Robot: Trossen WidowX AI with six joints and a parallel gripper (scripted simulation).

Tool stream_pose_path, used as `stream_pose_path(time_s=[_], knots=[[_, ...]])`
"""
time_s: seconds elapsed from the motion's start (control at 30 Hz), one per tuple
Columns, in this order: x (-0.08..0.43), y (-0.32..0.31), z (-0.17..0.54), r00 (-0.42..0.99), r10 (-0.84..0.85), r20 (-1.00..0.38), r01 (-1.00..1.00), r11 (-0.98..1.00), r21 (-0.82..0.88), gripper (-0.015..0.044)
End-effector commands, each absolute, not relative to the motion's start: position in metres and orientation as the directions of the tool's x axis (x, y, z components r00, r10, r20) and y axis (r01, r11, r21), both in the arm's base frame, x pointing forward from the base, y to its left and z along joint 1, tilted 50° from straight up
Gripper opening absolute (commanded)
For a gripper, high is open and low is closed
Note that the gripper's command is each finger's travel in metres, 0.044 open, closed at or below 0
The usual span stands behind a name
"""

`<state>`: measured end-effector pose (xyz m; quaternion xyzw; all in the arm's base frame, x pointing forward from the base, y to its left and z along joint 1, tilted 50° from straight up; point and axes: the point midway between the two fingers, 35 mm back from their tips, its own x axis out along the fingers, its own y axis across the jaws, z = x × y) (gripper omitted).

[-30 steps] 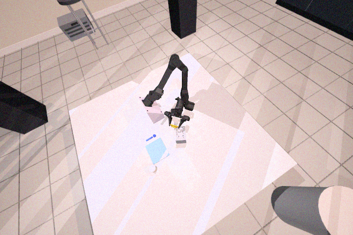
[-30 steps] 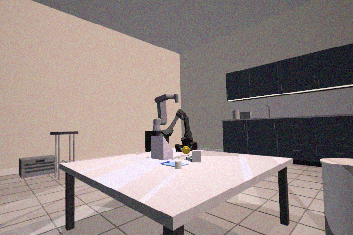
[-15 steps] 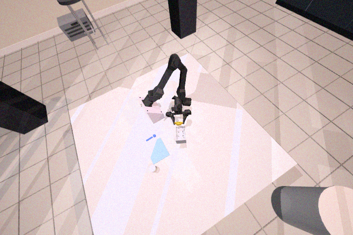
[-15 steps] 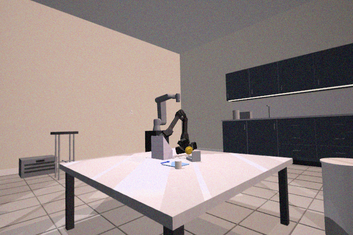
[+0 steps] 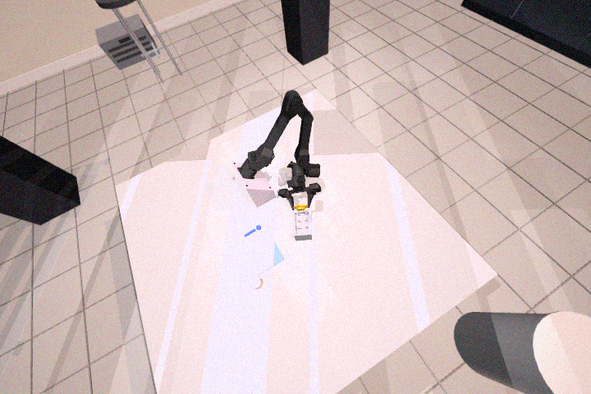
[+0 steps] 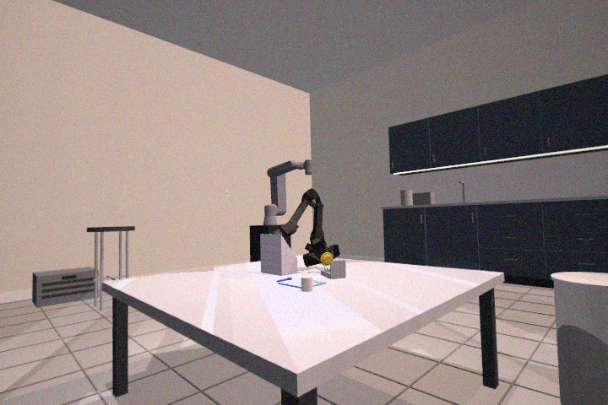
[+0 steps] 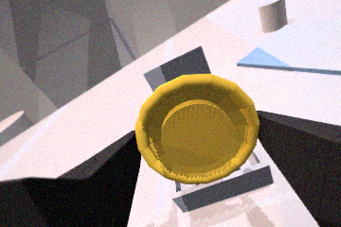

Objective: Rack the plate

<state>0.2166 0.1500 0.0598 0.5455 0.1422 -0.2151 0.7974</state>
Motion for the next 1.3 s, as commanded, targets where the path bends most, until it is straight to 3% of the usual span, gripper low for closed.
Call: stream_pose_path(time_s=[0.0, 1.27], knots=[[0.223, 0.146, 0.057, 0.864, -0.190, -0.466, 0.503, 0.317, 0.804, 0.0000], [0.248, 0.153, 0.035, 0.863, -0.182, -0.470, 0.504, 0.315, 0.804, 0.0000]])
